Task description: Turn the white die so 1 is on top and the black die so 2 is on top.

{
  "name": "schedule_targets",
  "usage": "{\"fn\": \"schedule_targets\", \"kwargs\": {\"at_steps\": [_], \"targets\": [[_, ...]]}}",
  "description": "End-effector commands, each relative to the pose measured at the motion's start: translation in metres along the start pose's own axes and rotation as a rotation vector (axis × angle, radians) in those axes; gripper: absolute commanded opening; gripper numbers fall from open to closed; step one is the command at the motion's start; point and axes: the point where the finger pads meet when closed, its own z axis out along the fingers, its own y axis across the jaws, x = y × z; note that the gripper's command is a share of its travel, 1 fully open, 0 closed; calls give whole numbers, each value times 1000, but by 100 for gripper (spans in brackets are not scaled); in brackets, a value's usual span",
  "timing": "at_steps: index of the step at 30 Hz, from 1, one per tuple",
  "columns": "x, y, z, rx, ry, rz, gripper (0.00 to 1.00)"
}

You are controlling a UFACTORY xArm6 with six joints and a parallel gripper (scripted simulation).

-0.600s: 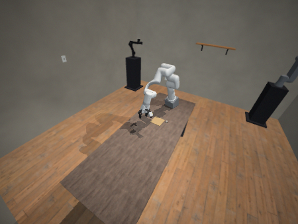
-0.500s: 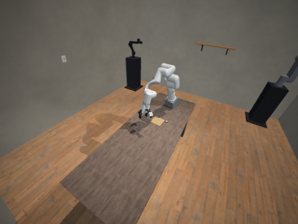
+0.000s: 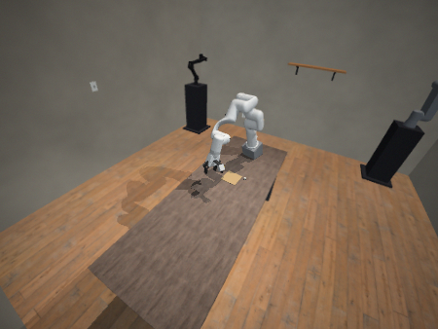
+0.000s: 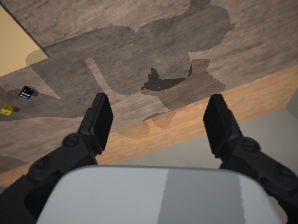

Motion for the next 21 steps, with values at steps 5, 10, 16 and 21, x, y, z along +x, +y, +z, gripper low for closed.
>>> {"fn": "schedule_targets", "kwargs": {"at_steps": [5,10,16,21], "targets": [[-28,-31,-8,37,-3,192,100],[-49,-60,-12,68,-10,348,100],[-65,-85,-15,92,-18,475,100],[-86,-123,-19,126,-32,663,100]]}}
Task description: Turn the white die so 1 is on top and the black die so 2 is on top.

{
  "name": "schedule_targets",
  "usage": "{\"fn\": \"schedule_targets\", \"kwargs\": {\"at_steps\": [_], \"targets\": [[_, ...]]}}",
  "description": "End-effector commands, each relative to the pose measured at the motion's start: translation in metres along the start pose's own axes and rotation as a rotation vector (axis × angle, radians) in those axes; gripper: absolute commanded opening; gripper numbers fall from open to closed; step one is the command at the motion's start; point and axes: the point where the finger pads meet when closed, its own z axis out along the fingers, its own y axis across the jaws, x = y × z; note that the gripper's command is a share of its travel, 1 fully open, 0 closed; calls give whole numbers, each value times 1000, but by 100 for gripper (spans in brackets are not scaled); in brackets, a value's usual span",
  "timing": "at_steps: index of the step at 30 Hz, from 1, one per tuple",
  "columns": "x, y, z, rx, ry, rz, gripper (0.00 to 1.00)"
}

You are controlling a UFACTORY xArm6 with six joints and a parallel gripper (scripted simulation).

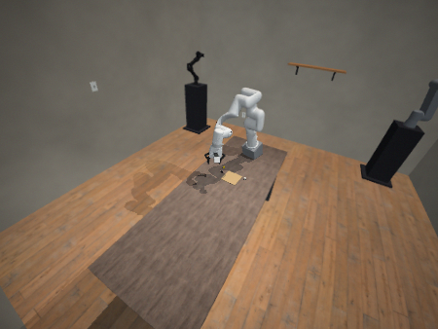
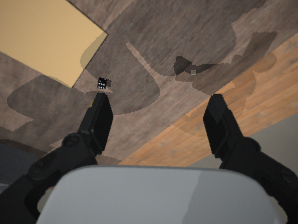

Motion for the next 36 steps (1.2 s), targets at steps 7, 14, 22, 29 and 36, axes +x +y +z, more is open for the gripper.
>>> {"fn": "schedule_targets", "kwargs": {"at_steps": [7,14,22,29,36], "targets": [[-71,-48,-1,48,-20,369,100],[-107,-80,2,77,-39,582,100],[-127,-100,6,93,-52,710,100],[-127,-100,6,93,-52,710,100],[-127,-100,6,93,-52,710,100]]}}
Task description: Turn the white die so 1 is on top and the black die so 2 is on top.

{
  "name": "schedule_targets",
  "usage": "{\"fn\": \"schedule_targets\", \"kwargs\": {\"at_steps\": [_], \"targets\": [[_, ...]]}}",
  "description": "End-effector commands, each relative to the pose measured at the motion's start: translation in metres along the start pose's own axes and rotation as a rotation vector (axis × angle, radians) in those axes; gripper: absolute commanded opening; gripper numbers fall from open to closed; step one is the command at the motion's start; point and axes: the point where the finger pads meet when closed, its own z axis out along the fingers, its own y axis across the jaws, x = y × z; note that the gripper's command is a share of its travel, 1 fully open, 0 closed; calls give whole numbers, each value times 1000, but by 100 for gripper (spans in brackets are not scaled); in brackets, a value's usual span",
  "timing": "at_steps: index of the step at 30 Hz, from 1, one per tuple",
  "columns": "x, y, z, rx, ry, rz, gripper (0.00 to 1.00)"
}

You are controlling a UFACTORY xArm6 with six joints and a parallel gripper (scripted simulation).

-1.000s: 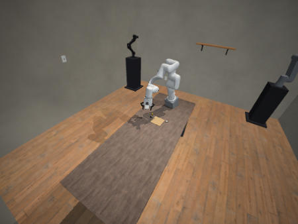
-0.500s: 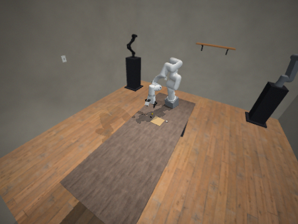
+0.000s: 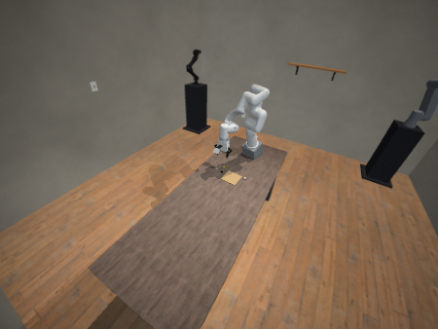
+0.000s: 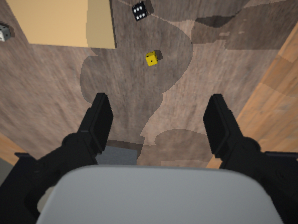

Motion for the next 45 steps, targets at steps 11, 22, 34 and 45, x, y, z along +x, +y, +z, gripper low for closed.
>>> {"fn": "schedule_targets", "kwargs": {"at_steps": [11,22,34,45], "targets": [[1,0,21,-1,3,0,100],[3,0,99,-1,3,0,100],[3,0,112,-1,3,0,100],[3,0,112,-1,3,0,100]]}}
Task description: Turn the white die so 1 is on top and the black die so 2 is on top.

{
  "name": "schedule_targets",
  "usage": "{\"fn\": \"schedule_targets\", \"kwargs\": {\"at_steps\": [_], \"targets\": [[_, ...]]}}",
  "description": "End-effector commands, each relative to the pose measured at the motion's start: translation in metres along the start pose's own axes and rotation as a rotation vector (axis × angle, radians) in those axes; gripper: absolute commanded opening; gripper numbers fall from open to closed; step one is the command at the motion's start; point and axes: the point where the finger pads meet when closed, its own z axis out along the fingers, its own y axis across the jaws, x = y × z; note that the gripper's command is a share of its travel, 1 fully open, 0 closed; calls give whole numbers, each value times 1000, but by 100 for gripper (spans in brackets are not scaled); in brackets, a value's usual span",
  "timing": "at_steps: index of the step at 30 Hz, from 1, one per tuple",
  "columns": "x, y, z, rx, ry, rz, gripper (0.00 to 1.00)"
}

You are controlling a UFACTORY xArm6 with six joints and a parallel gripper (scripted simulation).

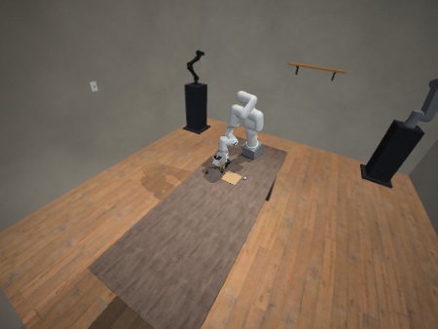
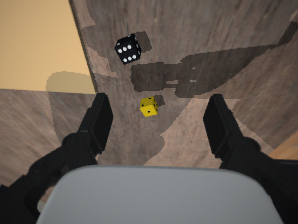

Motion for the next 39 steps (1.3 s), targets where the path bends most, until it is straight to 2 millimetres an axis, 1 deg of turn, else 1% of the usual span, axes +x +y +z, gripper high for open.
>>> {"fn": "schedule_targets", "kwargs": {"at_steps": [1,27,33,36,39], "targets": [[1,0,0,2,5,0,100],[1,0,0,2,5,0,100],[4,0,0,2,5,0,100],[10,-2,0,2,5,0,100],[21,-4,0,2,5,0,100]]}}
